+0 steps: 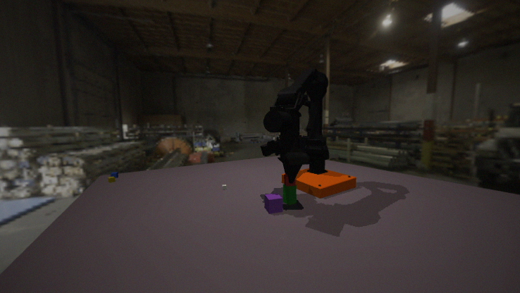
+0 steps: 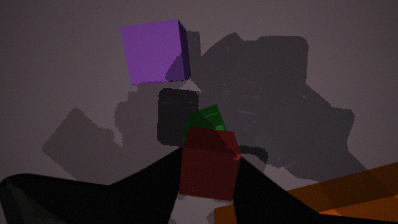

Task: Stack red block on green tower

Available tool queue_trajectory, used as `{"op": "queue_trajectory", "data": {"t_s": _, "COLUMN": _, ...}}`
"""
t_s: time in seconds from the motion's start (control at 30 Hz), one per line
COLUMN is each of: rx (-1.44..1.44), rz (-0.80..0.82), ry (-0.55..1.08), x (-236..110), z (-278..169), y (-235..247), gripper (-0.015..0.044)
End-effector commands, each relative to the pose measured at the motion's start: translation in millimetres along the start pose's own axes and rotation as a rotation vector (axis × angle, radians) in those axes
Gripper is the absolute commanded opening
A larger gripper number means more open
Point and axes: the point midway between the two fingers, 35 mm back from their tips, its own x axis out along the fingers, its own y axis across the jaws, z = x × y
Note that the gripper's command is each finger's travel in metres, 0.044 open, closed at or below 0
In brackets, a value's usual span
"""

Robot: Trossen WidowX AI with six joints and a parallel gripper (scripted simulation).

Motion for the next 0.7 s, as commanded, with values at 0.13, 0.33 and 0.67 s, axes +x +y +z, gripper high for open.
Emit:
{"op": "queue_trajectory", "data": {"t_s": 0.13, "rx": 0.000, "rz": 0.000, "ry": 0.000, "x": -0.6, "z": 0.1, "y": 0.2, "gripper": 0.0026}}
{"op": "queue_trajectory", "data": {"t_s": 0.33, "rx": 0.000, "rz": 0.000, "ry": 0.000, "x": -0.6, "z": 0.1, "y": 0.2, "gripper": 0.0184}}
{"op": "queue_trajectory", "data": {"t_s": 0.67, "rx": 0.000, "rz": 0.000, "ry": 0.000, "x": -0.6, "z": 0.1, "y": 0.2, "gripper": 0.0440}}
